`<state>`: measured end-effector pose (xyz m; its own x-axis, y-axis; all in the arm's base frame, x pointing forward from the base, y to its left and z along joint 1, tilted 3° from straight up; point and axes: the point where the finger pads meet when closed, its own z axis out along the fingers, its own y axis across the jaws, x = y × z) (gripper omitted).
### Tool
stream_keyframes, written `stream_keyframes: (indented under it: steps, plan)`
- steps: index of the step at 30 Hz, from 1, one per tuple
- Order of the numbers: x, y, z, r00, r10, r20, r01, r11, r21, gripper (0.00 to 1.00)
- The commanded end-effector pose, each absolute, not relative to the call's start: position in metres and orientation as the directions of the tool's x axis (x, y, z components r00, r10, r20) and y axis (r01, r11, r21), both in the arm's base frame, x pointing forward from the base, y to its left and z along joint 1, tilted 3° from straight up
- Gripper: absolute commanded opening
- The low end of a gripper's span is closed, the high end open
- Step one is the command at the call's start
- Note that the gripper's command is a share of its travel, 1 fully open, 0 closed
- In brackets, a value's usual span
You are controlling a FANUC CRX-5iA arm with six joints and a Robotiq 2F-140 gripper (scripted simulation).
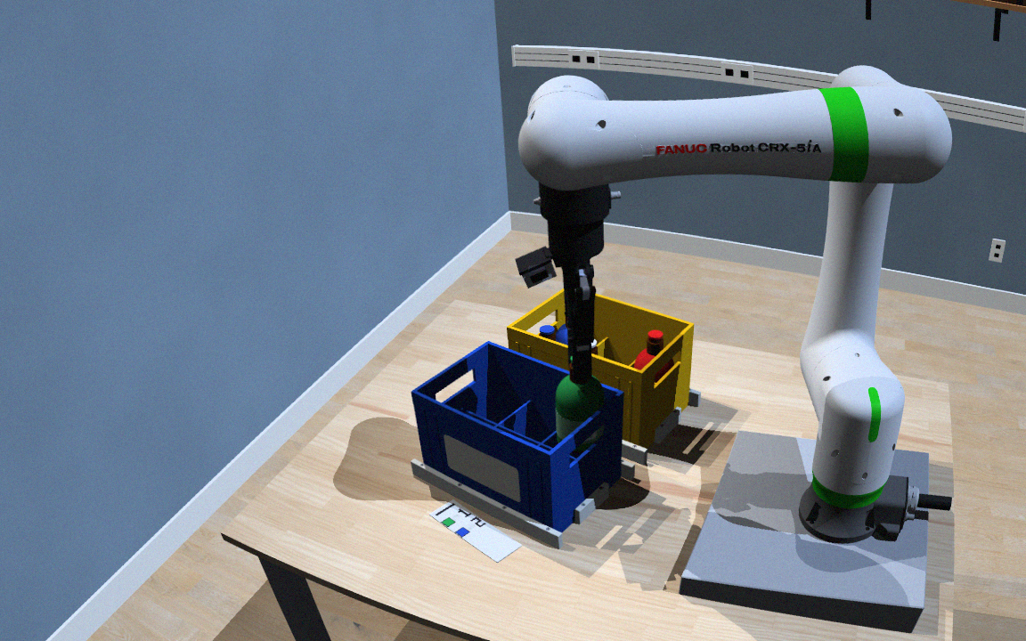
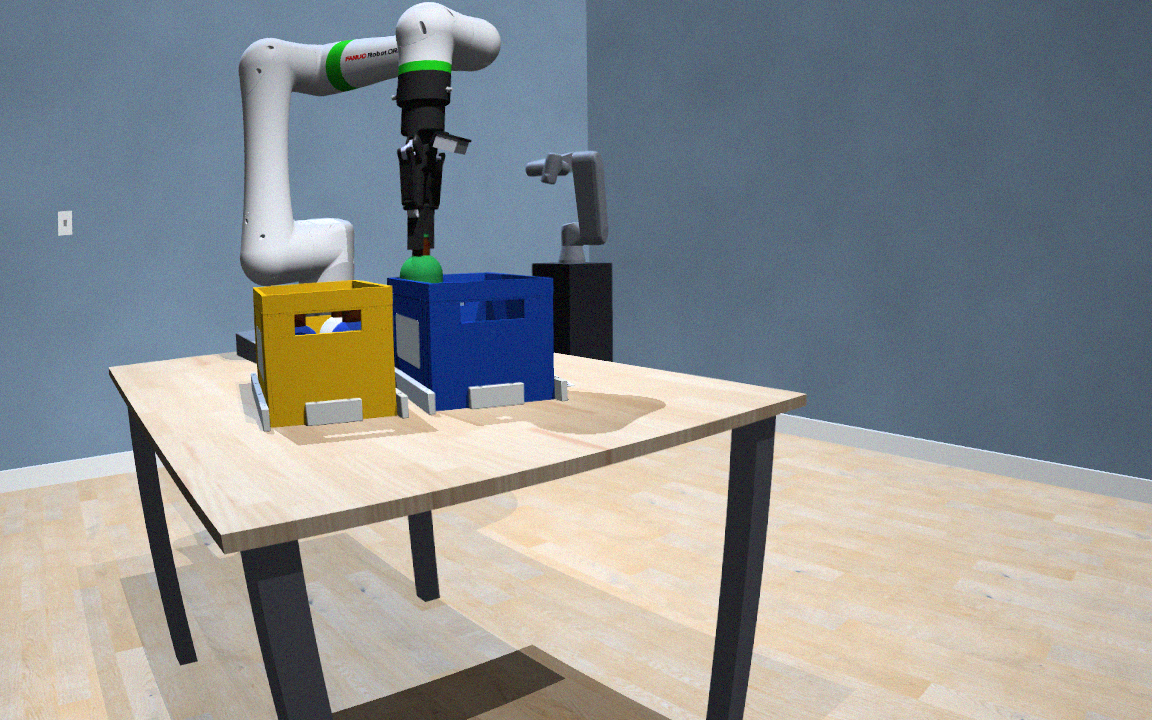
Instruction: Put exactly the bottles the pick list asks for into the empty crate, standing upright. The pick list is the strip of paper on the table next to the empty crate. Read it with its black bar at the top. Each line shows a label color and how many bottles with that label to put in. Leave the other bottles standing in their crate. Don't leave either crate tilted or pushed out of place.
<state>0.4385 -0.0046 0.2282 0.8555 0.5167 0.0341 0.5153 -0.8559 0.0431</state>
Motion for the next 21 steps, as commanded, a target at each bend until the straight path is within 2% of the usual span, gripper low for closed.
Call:
stream_keyframes:
  steps: [1,21]
  plan:
    - [0.439,-0.005,0.227,0.855,0.517,0.036,0.515,-0.856,0.044,0.1]
    - [0.44,-0.005,0.209,0.855,0.517,0.036,0.515,-0.856,0.044,0.1]
